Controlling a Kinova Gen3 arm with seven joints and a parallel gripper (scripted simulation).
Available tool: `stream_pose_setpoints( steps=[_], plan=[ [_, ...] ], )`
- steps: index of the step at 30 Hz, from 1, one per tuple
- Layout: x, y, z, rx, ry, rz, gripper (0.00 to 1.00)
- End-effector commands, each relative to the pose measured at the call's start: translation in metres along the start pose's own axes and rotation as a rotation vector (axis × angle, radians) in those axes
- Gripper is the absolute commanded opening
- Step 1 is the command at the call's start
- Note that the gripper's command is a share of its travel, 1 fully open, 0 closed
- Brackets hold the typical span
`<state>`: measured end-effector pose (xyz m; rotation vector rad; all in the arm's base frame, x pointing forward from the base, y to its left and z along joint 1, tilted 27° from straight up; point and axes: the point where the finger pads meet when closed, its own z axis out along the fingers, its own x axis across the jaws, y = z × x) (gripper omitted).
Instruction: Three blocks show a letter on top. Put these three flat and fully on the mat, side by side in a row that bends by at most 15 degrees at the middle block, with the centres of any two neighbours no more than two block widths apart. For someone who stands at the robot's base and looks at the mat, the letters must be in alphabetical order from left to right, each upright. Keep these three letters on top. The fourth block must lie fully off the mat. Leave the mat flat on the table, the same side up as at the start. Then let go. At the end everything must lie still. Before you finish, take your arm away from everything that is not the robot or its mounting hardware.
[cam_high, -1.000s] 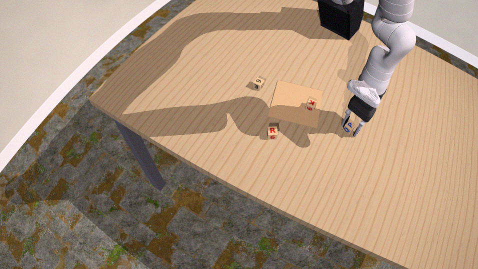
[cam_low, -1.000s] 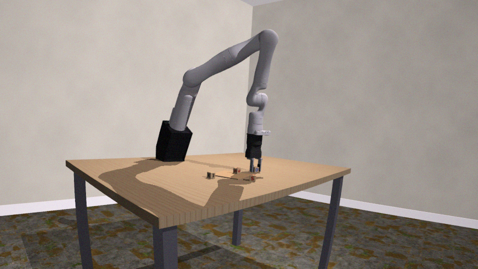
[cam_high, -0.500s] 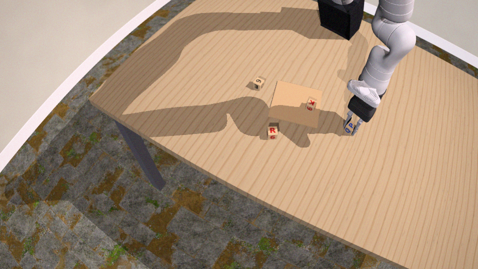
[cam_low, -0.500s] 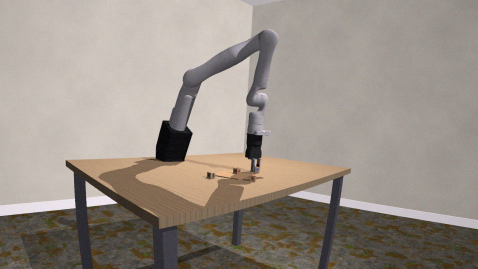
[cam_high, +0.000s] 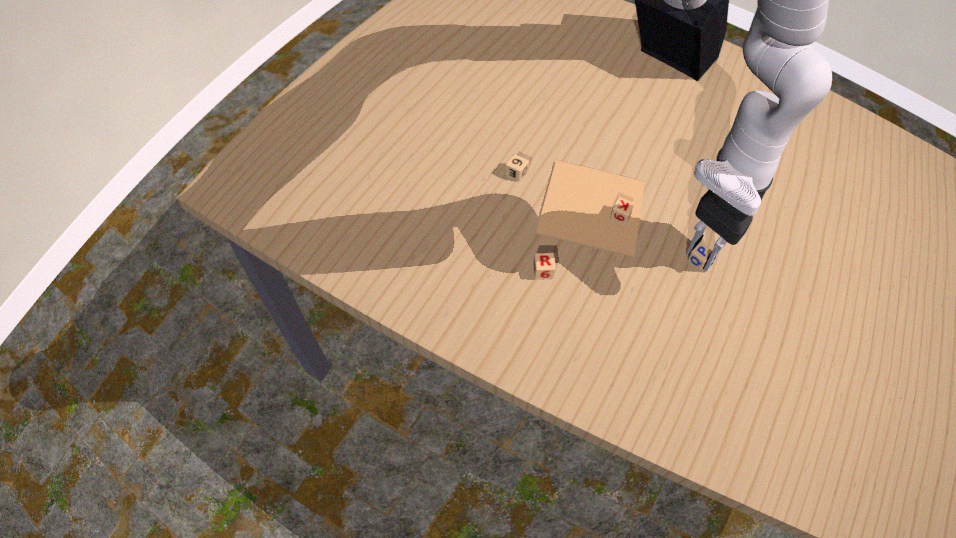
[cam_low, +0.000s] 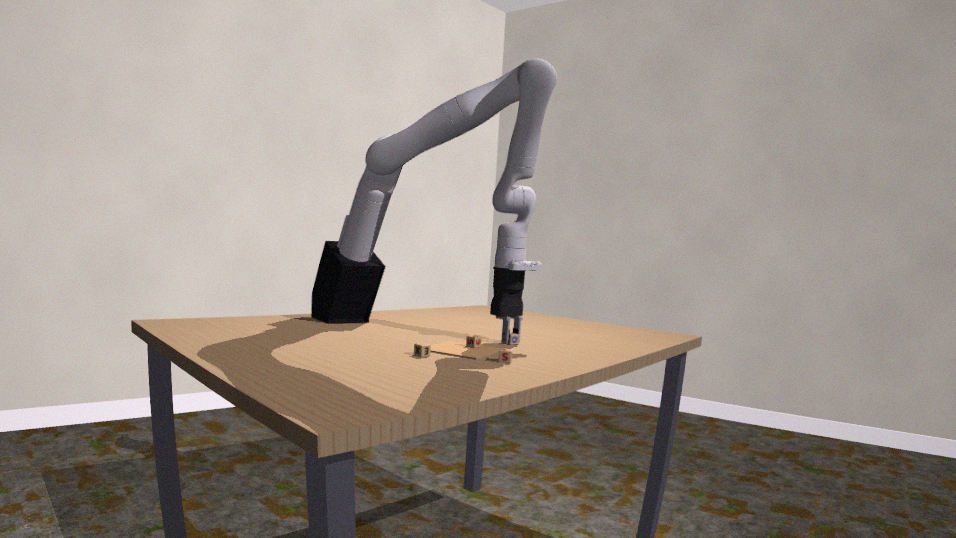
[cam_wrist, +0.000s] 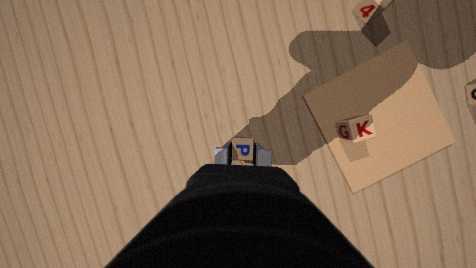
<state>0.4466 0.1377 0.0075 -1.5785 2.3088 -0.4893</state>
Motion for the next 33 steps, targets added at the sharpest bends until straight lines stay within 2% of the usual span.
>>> stream_pose_setpoints(
  steps=[1, 18, 33],
  plan=[
    [0.0, -0.002, 0.001, 0.005, 0.0, 0.004, 0.49],
    [0.0, -0.002, -0.002, 0.005, 0.0, 0.004, 0.49],
    [0.0, -0.001, -0.031, 0.003, 0.001, 0.004, 0.49]
  ],
)
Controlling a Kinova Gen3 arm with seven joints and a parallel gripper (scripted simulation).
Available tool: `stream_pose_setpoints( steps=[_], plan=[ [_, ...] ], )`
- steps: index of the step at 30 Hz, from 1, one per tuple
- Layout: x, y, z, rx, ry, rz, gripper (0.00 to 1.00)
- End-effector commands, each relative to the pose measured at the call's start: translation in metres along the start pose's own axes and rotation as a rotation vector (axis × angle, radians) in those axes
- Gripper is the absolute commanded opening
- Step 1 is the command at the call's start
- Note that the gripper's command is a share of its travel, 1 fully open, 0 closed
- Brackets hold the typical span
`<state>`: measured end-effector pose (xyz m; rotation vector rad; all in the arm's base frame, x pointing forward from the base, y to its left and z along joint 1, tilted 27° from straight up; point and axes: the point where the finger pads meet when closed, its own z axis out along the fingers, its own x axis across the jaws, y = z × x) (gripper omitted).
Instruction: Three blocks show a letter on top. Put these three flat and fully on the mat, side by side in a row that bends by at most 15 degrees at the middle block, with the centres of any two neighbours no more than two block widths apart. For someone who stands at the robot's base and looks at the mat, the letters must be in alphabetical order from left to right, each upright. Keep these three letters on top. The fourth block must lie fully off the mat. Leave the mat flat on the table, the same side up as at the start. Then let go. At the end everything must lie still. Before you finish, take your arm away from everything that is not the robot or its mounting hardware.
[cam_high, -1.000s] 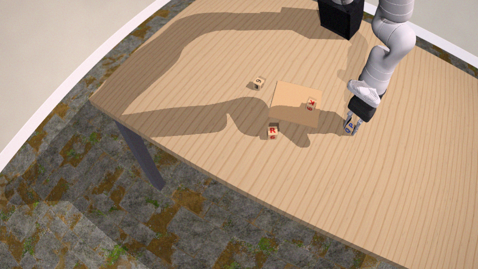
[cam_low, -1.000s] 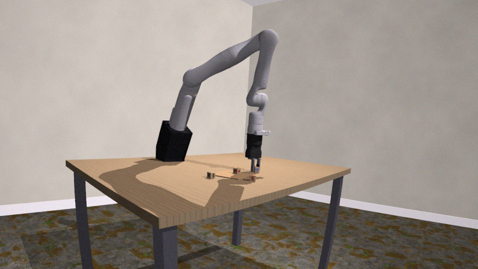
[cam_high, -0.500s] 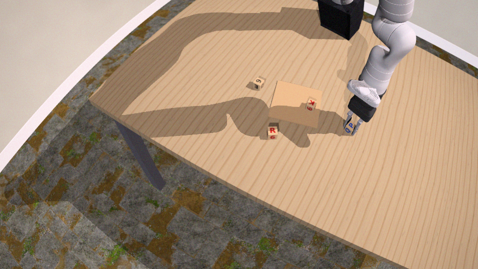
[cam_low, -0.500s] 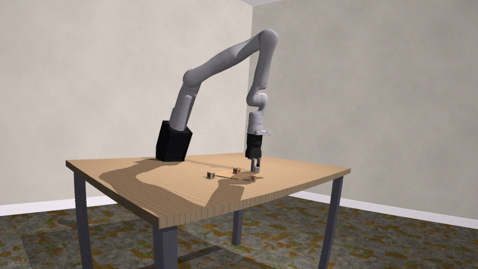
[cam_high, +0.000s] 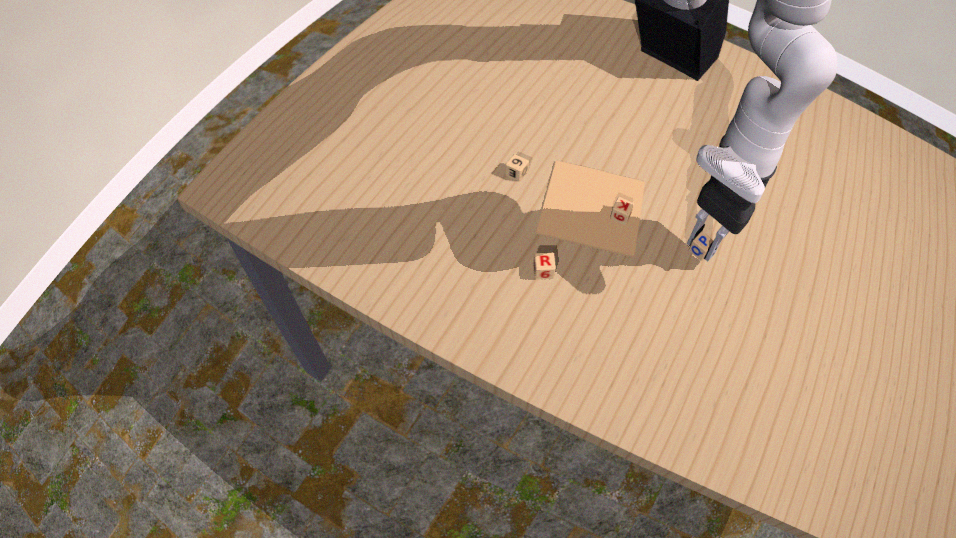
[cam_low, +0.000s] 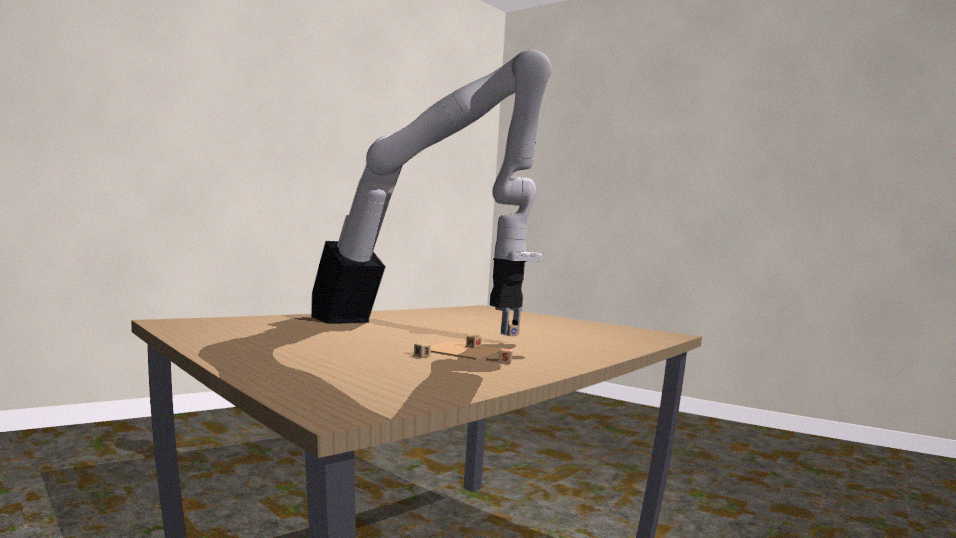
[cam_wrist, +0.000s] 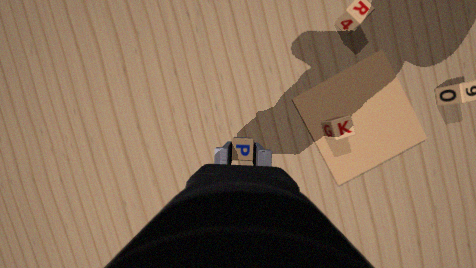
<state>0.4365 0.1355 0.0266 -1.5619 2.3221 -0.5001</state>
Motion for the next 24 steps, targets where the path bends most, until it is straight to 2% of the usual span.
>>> stream_pose_setpoints(
  steps=[1, 24],
  plan=[
    [-0.004, 0.0, -0.01, -0.001, -0.009, -0.009, 0.49],
    [-0.004, 0.001, -0.04, -0.004, -0.008, -0.009, 0.49]
  ],
)
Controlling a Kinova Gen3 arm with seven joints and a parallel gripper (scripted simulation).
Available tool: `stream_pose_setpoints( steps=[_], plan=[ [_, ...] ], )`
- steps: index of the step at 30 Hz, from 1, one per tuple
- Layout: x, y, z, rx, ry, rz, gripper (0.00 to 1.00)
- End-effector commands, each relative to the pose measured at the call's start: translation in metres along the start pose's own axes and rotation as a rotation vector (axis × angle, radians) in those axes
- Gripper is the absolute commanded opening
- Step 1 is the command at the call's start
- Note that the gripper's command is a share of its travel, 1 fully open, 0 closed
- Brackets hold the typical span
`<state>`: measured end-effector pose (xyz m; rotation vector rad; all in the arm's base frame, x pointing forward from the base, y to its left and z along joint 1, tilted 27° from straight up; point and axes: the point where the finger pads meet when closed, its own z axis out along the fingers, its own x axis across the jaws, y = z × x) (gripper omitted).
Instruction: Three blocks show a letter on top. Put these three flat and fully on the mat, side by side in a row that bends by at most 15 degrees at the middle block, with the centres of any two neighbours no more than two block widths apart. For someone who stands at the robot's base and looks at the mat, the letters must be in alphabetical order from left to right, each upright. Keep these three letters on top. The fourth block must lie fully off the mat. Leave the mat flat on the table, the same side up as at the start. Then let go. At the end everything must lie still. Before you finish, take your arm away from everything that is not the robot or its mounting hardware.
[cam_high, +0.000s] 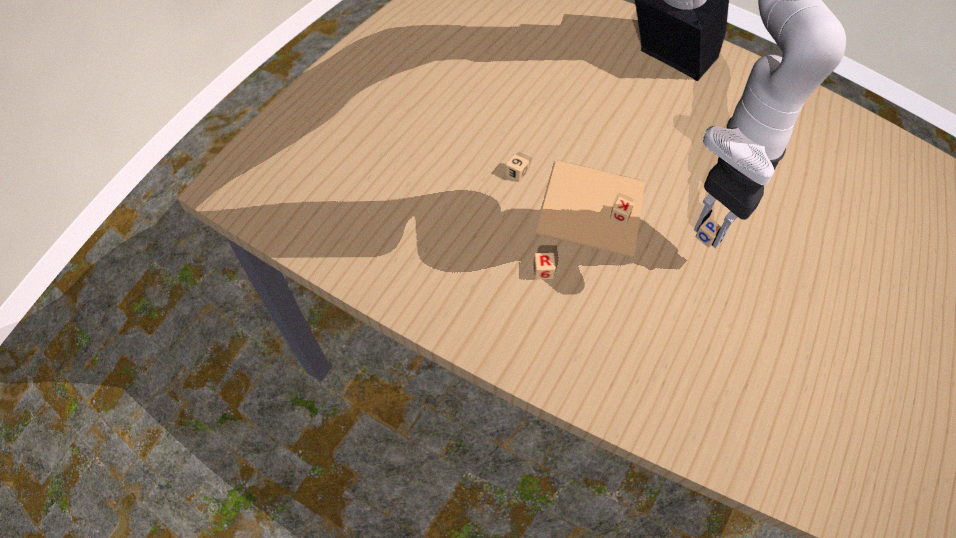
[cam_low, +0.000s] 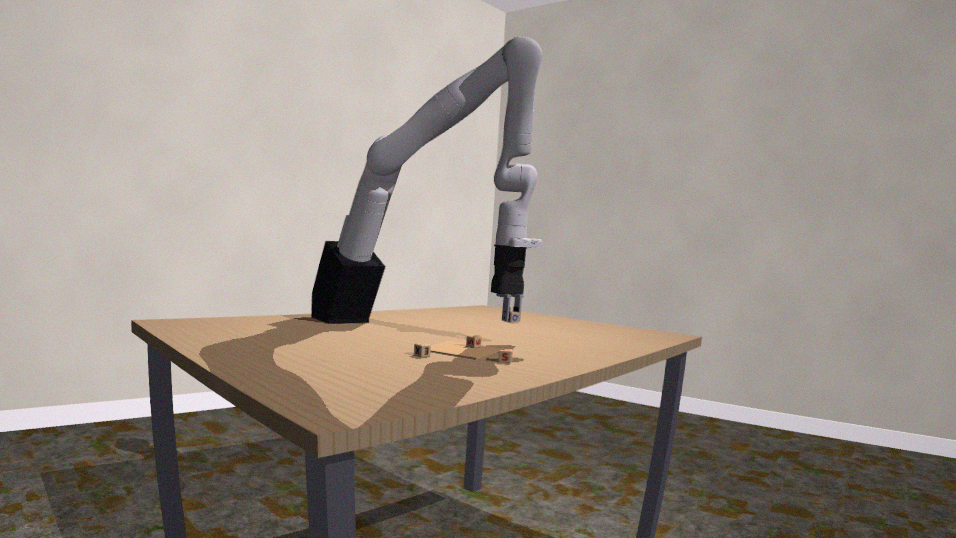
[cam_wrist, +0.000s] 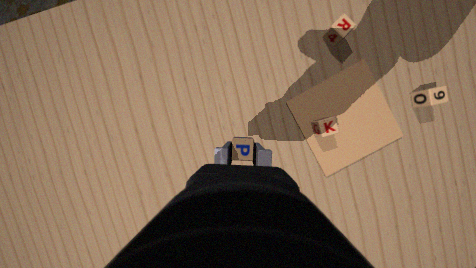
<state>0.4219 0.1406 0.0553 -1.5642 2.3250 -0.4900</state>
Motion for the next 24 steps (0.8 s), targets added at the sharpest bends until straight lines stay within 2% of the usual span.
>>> stream_pose_setpoints(
  steps=[1, 10, 24],
  plan=[
    [-0.003, 0.0, -0.009, 0.004, -0.005, -0.01, 0.49],
    [-0.004, -0.001, -0.029, 0.005, -0.01, -0.008, 0.49],
    [-0.004, -0.001, -0.044, 0.004, -0.009, -0.009, 0.49]
  ],
)
